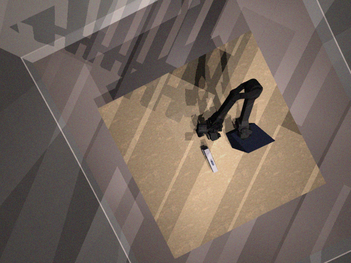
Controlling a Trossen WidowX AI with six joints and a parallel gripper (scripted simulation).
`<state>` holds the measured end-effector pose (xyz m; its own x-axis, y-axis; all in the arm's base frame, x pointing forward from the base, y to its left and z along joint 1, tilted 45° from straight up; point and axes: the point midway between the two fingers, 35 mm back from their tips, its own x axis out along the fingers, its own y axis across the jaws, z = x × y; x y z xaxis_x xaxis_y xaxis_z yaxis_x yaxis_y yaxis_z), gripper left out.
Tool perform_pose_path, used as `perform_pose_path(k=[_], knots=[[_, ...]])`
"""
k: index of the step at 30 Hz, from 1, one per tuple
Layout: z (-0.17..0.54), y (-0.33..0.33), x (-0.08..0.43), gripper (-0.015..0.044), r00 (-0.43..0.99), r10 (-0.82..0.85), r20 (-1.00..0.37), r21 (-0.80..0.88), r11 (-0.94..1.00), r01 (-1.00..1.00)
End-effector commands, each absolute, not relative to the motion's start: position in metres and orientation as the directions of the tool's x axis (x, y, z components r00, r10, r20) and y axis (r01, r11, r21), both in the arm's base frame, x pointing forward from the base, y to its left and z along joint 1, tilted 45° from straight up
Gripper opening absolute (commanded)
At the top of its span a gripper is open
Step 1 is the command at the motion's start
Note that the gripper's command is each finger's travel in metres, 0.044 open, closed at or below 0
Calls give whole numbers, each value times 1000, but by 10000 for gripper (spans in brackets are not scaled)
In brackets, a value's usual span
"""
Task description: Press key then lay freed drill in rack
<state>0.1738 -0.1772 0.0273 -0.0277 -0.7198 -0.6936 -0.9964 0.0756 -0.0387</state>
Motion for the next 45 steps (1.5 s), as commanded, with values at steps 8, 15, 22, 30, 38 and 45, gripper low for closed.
perform_pose_path(k=[8, 15, 22, 30, 38, 45], knots=[[27, -177, 174, 315, -27, -720, -694, -40, 76, -996], [34, -171, 174, 440, -28, -716, -698, -36, 74, -997], [53, -147, 173, 440, -29, -712, -702, -32, 73, -997], [75, -126, 175, 440, -29, -711, -703, -32, 73, -997], [58, -94, 198, 440, 87, -617, -782, -150, 51, -987], [25, 9, 244, 440, 361, -243, -901, -389, 79, -918]])
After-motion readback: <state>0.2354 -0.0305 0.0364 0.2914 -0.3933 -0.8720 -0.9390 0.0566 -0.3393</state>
